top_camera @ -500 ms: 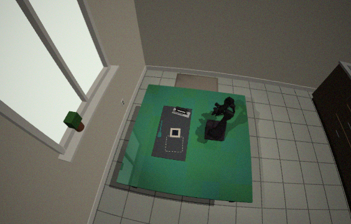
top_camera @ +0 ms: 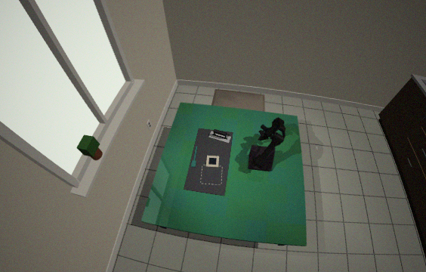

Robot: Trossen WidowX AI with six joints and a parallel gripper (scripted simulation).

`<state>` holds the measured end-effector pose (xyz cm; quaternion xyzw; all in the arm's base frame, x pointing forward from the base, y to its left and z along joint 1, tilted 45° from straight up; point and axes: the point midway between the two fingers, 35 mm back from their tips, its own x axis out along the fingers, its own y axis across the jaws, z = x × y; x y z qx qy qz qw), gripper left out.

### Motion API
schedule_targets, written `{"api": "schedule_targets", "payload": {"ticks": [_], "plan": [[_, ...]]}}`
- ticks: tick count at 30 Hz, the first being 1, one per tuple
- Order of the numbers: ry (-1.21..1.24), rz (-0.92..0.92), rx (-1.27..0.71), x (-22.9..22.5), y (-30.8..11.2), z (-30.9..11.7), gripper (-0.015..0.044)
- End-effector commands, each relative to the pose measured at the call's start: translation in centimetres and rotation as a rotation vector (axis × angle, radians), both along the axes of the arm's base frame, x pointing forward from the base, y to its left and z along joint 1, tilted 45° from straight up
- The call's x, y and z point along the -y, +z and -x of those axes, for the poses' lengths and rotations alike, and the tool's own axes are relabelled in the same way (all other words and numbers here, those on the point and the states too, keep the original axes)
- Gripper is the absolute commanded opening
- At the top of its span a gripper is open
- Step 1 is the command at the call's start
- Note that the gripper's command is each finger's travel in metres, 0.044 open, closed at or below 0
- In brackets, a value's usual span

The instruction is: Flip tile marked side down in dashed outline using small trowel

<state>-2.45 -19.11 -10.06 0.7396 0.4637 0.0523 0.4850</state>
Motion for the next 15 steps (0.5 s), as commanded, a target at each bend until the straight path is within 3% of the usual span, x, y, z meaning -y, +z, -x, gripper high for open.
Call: {"api": "schedule_targets", "payload": {"ticks": [1, 6, 10, 15], "plan": [[0.000, 0.000, 0.000, 0.00, 0.00, 0.00, 0.0100], [0.000, 0.000, 0.000, 0.00, 0.00, 0.00, 0.0100], [0.000, 0.000, 0.000, 0.01, 0.01, 0.00, 0.0000], [0.000, 0.000, 0.000, 0.01, 0.01, 0.00, 0.0000]]}}
